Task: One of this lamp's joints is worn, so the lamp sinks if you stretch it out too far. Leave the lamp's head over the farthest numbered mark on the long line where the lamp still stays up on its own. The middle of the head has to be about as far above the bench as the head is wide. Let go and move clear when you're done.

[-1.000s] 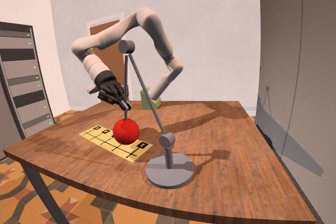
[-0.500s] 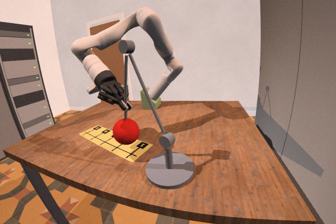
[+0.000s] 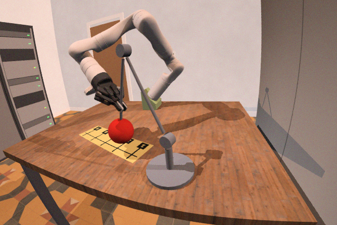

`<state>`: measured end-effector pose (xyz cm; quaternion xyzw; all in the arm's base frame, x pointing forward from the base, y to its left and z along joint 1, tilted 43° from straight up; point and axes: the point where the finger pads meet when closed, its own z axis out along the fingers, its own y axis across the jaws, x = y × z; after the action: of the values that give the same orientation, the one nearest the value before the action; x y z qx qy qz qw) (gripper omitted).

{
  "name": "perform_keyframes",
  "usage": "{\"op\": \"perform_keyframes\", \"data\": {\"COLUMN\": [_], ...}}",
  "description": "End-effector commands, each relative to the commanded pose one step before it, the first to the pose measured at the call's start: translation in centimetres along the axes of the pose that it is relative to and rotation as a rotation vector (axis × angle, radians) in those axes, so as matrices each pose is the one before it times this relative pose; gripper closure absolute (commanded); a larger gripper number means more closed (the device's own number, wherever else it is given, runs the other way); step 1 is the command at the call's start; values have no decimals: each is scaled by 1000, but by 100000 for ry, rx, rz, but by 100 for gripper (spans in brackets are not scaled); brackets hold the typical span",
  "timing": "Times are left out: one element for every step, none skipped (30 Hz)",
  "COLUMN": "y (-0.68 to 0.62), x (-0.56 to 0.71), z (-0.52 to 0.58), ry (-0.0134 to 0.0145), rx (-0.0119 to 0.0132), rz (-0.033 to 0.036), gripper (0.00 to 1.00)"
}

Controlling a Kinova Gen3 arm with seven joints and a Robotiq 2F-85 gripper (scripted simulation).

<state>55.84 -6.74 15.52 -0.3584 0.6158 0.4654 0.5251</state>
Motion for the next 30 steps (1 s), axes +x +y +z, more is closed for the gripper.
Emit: {"op": "perform_keyframes", "data": {"y": [-96, 0, 0, 0, 0, 0, 0, 0, 0, 0, 0, 0, 0, 0, 0, 0, -3, -3, -3, -3, -3, -3, -3, -3, -3, -3, -3, -3, -3, -3], "x": [722, 182, 182, 182, 182, 182, 182, 182, 182, 182, 182, 182, 182, 182, 0, 0, 22, 22, 22, 22, 22, 22, 22, 22, 22, 22, 22, 22, 22, 22], "z": [-892, -148, -148, -148, -148, -148, -148, -148, -148, -148, -148, -148, -148, -148, 0, 0, -23, -23, -23, -23, -23, -23, -23, -23, -23, -23, -23, -23, -23, -23], "ry": [-10, 0, 0, 0, 0, 0, 0, 0, 0, 0, 0, 0, 0, 0, 0, 0, 0, 0, 0, 0, 0, 0, 0, 0, 0, 0, 0, 0, 0, 0], "rx": [955, 1, 1, 1, 1, 1, 1, 1, 1, 1, 1, 1, 1, 1, 0, 0, 0, 0, 0, 0, 0, 0, 0, 0, 0, 0, 0, 0, 0, 0], "rz": [633, 1, 1, 1, 1, 1, 1, 1, 1, 1, 1, 1, 1, 1, 0, 0, 0, 0, 0, 0, 0, 0, 0, 0, 0, 0, 0, 0, 0, 0], "gripper": [100, 100, 100, 100, 100, 100, 100, 100, 100, 100, 100, 100, 100, 100, 100, 100, 100, 100, 100, 100, 100, 100, 100, 100, 100, 100, 100, 100, 100, 100]}}
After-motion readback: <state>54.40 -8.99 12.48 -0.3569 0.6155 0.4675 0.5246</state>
